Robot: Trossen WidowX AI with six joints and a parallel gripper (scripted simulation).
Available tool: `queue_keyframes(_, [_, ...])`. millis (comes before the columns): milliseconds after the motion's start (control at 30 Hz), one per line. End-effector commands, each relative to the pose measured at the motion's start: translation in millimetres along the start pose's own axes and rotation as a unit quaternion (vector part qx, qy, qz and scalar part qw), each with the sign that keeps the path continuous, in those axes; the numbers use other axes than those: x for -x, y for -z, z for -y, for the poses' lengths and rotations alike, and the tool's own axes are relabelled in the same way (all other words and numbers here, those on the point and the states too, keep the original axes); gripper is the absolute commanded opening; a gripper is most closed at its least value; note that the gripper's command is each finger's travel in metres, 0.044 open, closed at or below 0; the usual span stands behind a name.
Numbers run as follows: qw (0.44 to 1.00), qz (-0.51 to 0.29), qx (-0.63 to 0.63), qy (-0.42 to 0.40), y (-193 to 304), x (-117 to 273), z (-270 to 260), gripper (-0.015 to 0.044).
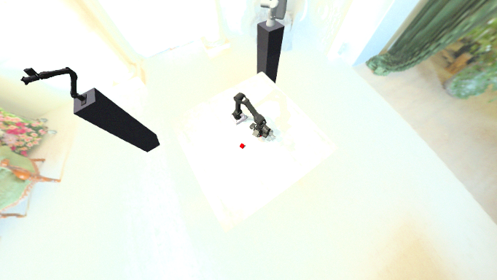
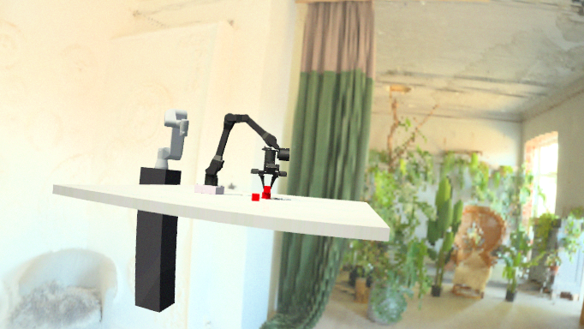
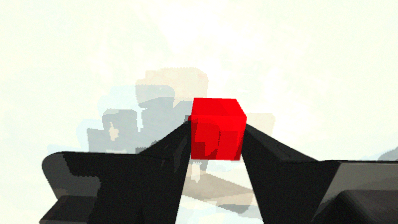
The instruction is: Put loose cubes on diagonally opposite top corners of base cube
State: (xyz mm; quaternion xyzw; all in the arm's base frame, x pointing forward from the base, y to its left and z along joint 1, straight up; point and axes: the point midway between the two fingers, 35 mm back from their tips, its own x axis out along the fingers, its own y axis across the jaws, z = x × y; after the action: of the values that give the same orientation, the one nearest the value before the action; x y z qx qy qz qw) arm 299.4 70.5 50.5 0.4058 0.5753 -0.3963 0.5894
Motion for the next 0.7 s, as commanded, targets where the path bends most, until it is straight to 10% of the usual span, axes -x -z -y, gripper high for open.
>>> queue_keyframes(0, [1.000, -0.002, 0.000, 0.000, 0.6, -1.6, -0.1, 0.0105])
queue_keyframes(400, [1.000, -0.002, 0.000, 0.000, 0.6, -1.6, -0.1, 0.0105])
queue_keyframes(667, [1.000, -0.002, 0.000, 0.000, 0.6, -1.6, -0.1, 0.0205])
